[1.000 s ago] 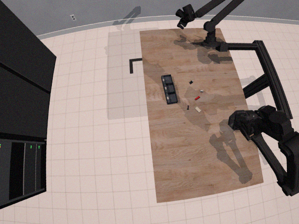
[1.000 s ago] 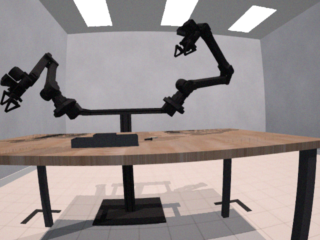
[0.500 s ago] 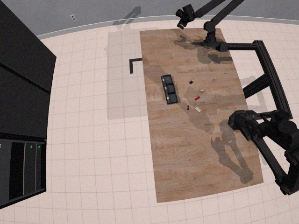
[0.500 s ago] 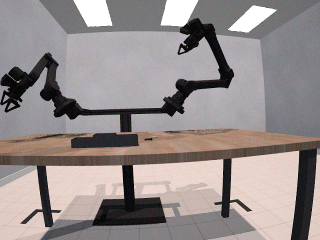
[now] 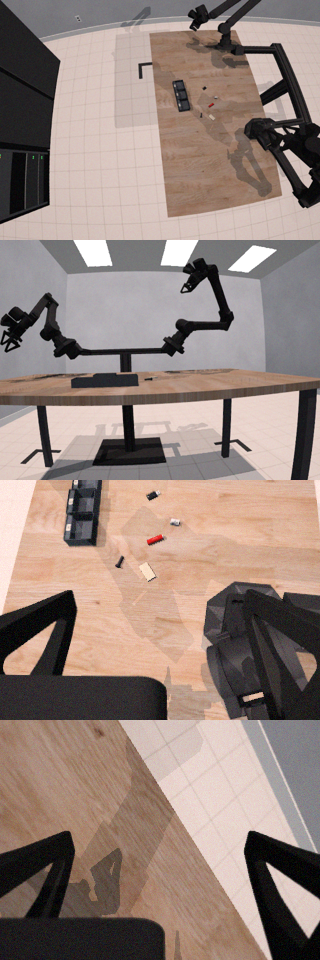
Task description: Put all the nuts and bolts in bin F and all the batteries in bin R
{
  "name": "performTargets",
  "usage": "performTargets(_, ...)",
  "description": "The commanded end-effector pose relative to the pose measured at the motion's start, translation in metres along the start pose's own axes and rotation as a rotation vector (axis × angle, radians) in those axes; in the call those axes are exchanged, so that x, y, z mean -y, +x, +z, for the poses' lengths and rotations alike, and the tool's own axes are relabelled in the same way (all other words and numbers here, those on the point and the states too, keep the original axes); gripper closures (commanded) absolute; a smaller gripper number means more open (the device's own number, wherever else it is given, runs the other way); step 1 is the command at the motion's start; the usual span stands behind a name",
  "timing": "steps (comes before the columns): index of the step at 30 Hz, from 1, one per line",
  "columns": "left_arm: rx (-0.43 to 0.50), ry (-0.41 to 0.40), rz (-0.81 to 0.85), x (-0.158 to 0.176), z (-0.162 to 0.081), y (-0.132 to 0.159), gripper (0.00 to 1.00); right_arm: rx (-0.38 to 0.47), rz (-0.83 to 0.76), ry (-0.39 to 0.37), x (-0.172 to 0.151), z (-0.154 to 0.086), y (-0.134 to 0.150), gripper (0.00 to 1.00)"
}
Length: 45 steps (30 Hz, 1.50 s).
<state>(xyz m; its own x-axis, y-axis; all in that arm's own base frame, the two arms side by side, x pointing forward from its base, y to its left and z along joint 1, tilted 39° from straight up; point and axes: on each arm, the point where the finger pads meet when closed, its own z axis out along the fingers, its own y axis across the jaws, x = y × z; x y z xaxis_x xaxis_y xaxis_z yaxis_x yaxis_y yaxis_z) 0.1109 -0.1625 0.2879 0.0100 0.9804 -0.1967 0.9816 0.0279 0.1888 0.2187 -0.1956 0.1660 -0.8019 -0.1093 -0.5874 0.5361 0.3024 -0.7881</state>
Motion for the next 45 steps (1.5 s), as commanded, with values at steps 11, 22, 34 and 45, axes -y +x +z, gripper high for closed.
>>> performTargets(11, 0.105, -0.037, 0.149, -0.003, -0.037, -0.011, 0.0, 0.003, 0.005, 0.001, 0.001, 0.0, -0.002, 0.0)
performTargets(22, 0.134, -0.046, 0.208, -0.001, -0.045, -0.011, 0.0, 0.003, 0.005, 0.001, 0.001, 0.0, -0.002, 0.0)
performTargets(34, 0.154, -0.054, 0.249, 0.001, -0.051, -0.011, 0.0, 0.003, 0.005, 0.001, 0.001, 0.0, -0.002, 0.0)
performTargets(45, 0.158, -0.056, 0.258, 0.001, -0.052, -0.011, 0.0, 0.003, 0.005, 0.001, 0.001, 0.0, -0.002, 0.0)
